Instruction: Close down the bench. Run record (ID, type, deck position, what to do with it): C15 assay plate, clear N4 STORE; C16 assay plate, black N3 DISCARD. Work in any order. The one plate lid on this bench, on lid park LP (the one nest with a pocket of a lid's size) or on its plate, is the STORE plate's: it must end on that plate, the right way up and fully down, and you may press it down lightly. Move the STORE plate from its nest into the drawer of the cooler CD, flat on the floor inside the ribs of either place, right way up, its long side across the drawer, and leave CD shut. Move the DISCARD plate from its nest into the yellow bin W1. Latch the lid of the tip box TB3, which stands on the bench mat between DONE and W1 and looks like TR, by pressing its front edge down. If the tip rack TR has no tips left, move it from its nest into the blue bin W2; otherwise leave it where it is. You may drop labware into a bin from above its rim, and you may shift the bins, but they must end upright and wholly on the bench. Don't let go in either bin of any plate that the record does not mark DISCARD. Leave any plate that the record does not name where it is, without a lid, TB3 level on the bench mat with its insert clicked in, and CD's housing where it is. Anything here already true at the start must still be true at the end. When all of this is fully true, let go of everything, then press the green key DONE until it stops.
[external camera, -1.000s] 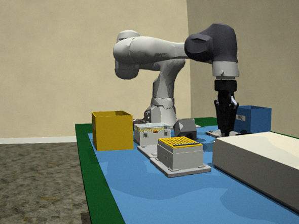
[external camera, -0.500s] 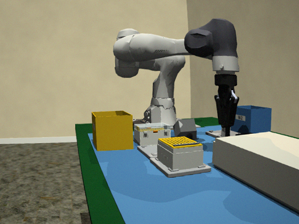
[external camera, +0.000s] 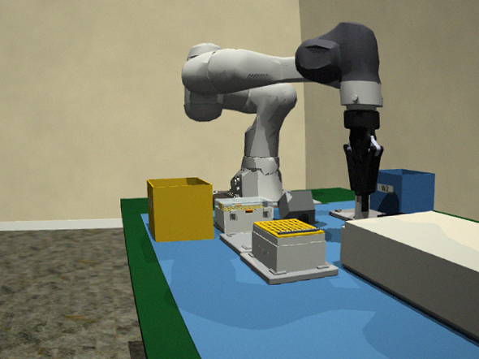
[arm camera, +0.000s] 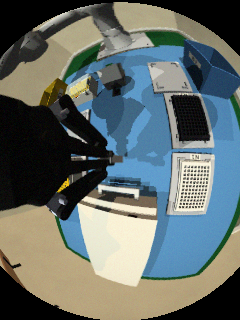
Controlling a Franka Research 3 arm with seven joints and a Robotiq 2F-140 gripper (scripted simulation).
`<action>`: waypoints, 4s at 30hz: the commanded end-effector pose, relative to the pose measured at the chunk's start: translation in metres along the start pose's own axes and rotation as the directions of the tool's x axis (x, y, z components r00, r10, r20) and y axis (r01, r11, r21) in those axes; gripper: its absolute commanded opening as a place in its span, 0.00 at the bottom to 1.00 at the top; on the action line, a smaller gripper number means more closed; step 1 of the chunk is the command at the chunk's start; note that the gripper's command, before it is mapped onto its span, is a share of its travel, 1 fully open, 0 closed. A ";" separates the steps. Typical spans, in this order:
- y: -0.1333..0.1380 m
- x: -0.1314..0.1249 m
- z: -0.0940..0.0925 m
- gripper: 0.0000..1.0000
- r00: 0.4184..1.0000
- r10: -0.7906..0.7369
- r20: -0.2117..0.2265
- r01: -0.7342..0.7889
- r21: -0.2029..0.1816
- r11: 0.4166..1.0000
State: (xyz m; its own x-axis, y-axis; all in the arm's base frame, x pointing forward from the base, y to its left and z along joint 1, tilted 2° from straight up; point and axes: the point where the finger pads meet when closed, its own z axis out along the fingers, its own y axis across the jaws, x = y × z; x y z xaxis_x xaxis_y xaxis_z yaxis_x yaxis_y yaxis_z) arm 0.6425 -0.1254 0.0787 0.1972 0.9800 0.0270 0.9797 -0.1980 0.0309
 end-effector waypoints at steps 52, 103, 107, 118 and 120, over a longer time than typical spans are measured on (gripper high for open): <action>-0.001 -0.002 -0.066 0.00 1.000 0.008 0.000 -0.008 0.005 1.000; -0.058 0.099 -0.085 0.66 0.639 0.770 0.007 -0.770 0.001 0.639; -0.065 0.113 -0.086 0.66 0.564 0.826 0.008 -0.826 -0.001 0.564; -0.083 0.144 -0.089 0.66 0.333 0.943 0.009 -0.943 -0.005 0.333; -0.087 0.151 -0.089 0.66 0.285 0.958 0.009 -0.958 -0.007 0.285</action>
State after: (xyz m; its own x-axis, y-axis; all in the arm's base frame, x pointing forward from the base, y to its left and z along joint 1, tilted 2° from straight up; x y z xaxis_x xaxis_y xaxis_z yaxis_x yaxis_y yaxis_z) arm 0.5865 0.0228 0.1680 0.9410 0.3377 0.0230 0.3376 -0.9413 0.0089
